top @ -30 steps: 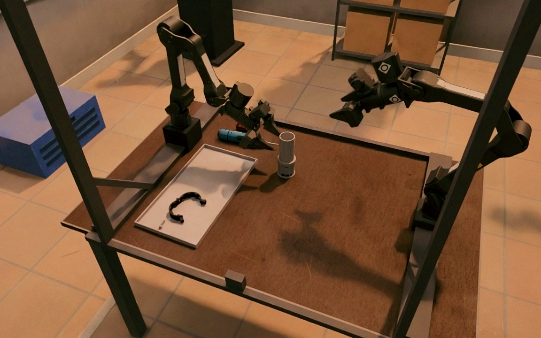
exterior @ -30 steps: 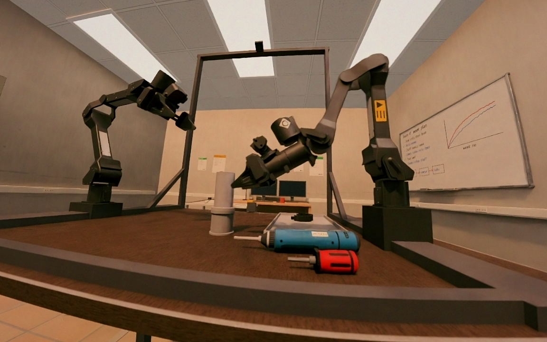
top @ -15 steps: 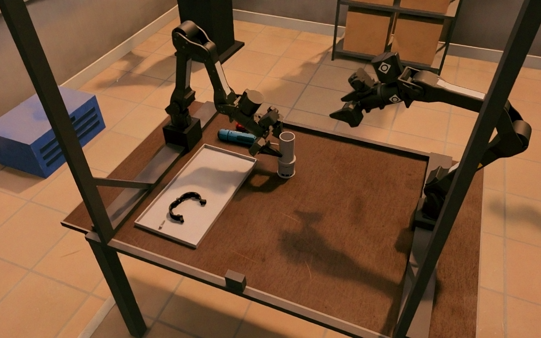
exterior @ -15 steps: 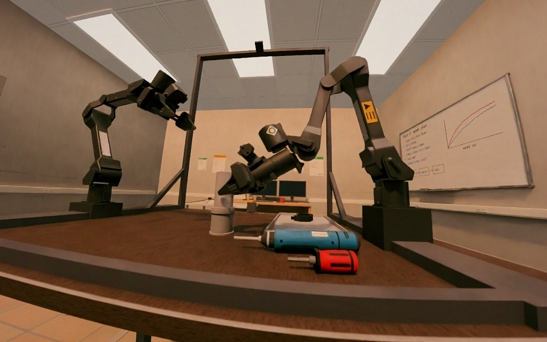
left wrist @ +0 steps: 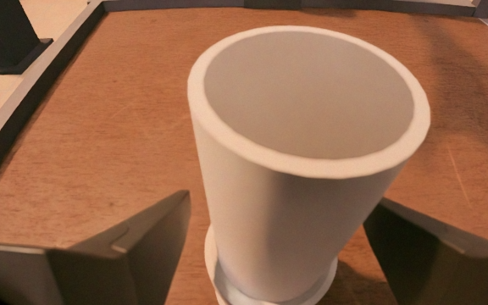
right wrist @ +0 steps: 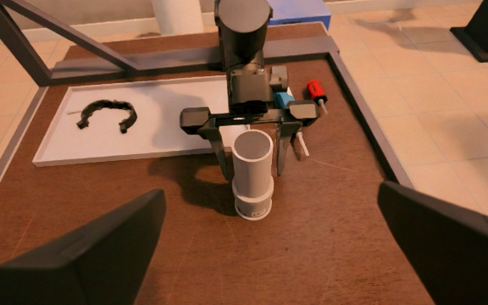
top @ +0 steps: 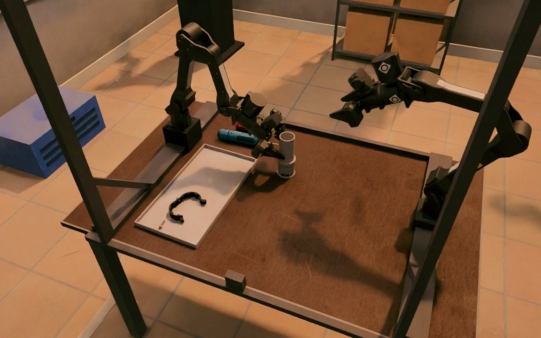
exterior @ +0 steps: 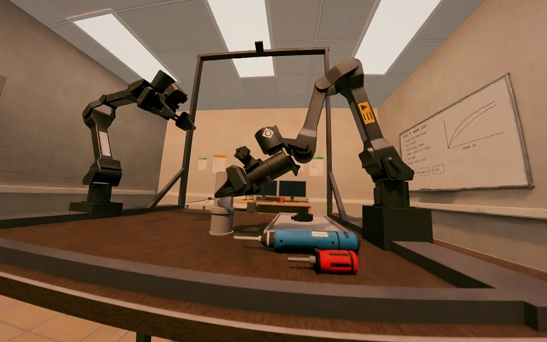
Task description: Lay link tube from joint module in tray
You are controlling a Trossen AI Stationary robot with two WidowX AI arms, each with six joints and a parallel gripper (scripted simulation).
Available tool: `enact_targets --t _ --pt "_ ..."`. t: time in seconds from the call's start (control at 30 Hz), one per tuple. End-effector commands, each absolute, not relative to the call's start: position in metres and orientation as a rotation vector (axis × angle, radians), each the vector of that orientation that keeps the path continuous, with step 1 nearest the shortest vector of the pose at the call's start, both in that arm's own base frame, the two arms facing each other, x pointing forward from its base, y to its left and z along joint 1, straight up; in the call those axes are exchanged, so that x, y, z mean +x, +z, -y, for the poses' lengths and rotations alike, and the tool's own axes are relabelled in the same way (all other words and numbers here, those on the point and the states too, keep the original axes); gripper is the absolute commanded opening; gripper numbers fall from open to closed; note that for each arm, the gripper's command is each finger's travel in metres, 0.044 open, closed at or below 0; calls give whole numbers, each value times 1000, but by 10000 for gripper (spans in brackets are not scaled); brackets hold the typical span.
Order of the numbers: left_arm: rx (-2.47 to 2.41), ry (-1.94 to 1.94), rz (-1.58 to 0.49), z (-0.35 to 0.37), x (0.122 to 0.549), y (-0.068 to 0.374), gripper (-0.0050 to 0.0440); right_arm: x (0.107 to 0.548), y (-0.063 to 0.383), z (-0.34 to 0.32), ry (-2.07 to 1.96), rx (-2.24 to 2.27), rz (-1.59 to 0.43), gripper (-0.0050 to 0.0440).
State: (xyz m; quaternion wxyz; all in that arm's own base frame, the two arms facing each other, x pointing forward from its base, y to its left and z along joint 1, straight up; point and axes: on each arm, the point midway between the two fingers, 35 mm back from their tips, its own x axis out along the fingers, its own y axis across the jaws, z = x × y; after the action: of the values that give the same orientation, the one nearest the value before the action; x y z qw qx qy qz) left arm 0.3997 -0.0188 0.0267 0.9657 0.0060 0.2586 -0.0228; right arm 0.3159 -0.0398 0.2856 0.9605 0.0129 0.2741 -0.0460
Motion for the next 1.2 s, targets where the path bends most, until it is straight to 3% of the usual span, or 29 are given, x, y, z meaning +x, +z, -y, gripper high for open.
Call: enact_targets --t 0.0,0.13,0.27,0.5,0.8,0.87,0.93,1.17 --pt "12 -46 -503 19 403 34 335 315 293 39 -94 25 -536 440" --pt "12 -46 -503 19 403 34 295 315 293 39 -94 25 -536 440" --pt "12 -46 -503 19 403 34 295 315 293 39 -94 25 -536 440" --pt "12 -46 -503 19 403 34 235 315 293 39 -94 25 -536 440" --pt "12 -46 -503 19 403 34 201 315 293 39 -94 25 -536 440" --pt "12 -46 -503 19 403 34 171 315 293 39 -94 25 -536 440" --pt "12 -46 -503 19 403 34 212 315 293 39 -94 25 -536 440" --pt "11 -46 -483 19 410 48 212 315 293 39 -94 25 -536 440"
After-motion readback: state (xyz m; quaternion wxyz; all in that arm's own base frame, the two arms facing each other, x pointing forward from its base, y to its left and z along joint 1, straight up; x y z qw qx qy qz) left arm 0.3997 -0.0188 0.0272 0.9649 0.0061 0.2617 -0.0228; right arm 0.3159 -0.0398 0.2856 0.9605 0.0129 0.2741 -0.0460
